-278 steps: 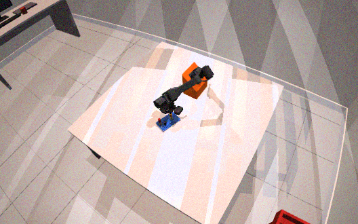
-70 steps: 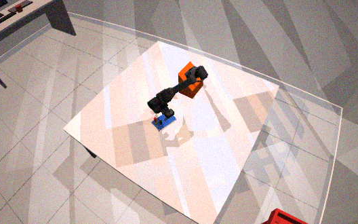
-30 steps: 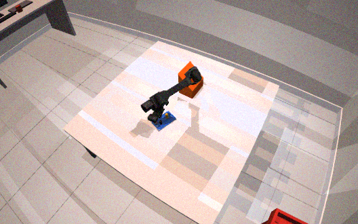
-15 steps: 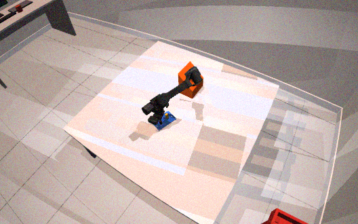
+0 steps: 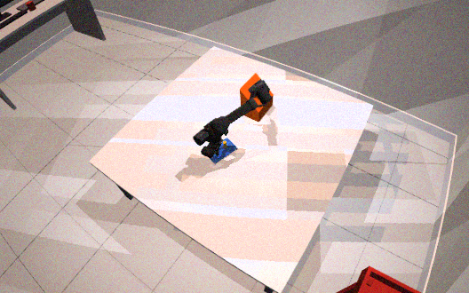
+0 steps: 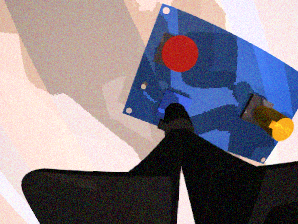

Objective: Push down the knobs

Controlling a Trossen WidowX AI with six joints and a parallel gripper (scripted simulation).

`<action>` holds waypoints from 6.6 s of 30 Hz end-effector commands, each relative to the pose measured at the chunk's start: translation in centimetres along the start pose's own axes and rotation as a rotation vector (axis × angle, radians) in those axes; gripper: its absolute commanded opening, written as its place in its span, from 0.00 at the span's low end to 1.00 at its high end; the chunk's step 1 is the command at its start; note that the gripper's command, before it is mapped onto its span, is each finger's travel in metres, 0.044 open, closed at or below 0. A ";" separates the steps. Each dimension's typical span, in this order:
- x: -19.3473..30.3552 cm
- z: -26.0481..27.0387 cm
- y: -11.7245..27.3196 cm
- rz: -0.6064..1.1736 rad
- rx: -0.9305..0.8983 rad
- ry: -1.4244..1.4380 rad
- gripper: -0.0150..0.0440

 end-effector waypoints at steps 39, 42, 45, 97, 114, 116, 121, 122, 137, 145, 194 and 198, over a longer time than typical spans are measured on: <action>0.0 -0.1 -0.6 0.004 0.001 -0.005 0.25; 0.0 -0.1 -0.6 0.004 0.001 -0.005 0.25; 0.0 -0.1 -0.7 0.004 0.001 -0.005 0.25; 0.0 -0.1 -1.6 0.004 0.001 -0.005 0.25; 0.0 -0.1 -1.9 0.004 0.001 -0.005 0.25; 0.0 -0.1 -1.9 0.004 0.001 -0.005 0.25; 0.0 -0.1 -1.9 0.004 0.001 -0.005 0.25; 0.0 -0.1 -1.9 0.004 0.001 -0.005 0.25; 0.0 -0.1 -2.0 0.004 0.001 -0.005 0.25; 0.0 -0.1 -2.0 0.004 0.001 -0.005 0.25; 0.0 -0.1 -2.3 0.004 0.001 -0.005 0.25; 0.0 -0.1 -2.3 0.004 0.001 -0.005 0.25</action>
Point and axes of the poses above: the point midway between the two fingers, 35 mm back from their tips, its own y axis back along the fingers, its own z axis across the jaws, x = y × z, the point moved 7 cm from there along y, back along the fingers, and after that the axes turned 4 degrees about y, right-handed, at the moved point
